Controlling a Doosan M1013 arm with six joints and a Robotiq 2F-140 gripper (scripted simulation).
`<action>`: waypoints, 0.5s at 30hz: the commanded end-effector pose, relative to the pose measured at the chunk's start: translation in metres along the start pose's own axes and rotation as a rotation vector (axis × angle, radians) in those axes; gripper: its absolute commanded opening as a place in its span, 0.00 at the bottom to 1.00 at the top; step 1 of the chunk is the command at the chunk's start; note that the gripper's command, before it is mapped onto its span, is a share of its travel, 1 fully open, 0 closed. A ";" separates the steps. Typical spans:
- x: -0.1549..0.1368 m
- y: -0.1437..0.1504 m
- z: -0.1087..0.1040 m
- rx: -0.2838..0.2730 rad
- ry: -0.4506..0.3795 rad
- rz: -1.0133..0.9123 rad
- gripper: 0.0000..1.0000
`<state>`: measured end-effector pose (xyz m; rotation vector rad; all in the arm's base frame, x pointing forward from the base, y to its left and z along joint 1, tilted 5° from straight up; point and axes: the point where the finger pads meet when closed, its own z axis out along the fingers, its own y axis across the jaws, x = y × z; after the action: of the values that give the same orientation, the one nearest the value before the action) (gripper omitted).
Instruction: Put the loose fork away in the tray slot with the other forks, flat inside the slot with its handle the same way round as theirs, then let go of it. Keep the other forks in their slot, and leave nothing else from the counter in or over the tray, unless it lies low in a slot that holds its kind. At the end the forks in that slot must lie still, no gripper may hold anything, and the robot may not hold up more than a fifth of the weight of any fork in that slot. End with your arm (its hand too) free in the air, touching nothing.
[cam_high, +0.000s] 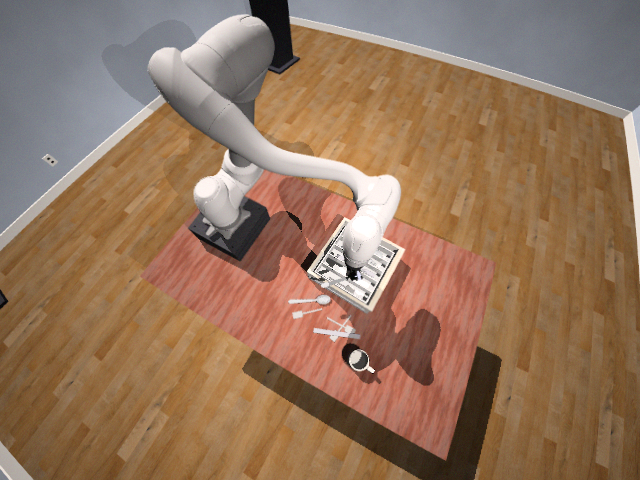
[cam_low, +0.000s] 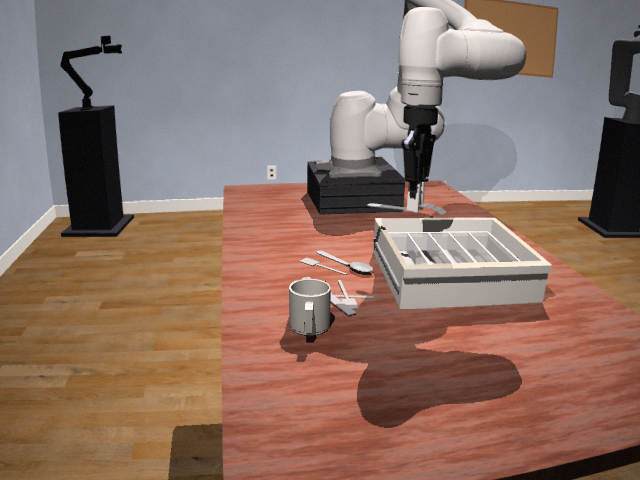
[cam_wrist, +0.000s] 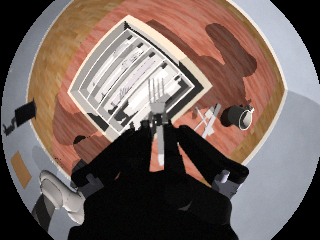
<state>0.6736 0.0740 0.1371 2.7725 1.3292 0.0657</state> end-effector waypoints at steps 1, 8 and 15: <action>0.053 -0.046 0.000 -0.005 -0.004 0.003 0.02; 0.122 -0.109 0.001 -0.005 -0.004 0.003 0.02; 0.130 -0.116 0.001 -0.005 -0.004 0.005 0.02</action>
<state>0.6640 0.2446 0.1288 2.7705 1.3232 0.0649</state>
